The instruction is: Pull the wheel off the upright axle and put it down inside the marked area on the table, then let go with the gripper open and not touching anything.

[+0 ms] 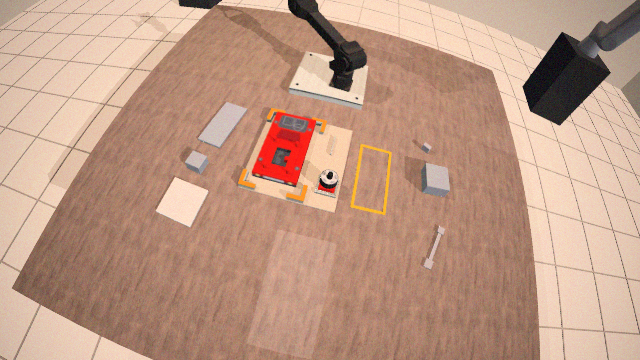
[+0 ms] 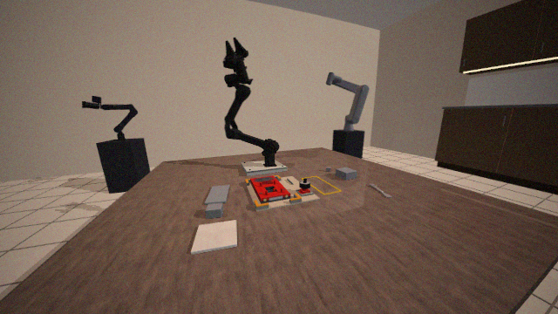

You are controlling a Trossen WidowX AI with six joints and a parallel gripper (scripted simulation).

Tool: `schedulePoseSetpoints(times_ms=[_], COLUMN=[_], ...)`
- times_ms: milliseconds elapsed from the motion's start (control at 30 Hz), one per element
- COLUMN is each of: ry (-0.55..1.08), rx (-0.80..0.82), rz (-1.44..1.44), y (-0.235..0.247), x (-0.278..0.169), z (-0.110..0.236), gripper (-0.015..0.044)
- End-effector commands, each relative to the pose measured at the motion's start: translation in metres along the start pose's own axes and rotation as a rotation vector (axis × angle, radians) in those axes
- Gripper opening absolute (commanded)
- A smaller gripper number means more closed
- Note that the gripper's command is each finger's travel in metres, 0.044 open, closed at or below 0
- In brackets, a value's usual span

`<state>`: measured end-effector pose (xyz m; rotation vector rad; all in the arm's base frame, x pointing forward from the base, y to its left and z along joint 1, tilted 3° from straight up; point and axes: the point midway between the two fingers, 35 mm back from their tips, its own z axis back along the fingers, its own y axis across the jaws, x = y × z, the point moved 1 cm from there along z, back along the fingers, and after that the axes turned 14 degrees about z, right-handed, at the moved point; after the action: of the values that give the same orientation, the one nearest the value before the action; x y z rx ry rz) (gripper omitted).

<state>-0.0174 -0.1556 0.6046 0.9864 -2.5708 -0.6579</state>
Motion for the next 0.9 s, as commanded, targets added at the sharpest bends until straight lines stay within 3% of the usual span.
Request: schedulePoseSetpoints(times_ms=[0, 100, 400, 867], ry=[0.004, 0.065, 0.319, 0.687], rx=[0.002, 0.031, 0.085, 0.022], rz=[0.002, 0.029, 0.111, 0.184], y=[0.001, 0.016, 0.048, 0.039], x=[-0.002, -0.027, -0.133, -0.275], z=[0.000, -0.005, -0.011, 0.005], gripper=[0.0374, 0.0300, 0.0300, 0.0300])
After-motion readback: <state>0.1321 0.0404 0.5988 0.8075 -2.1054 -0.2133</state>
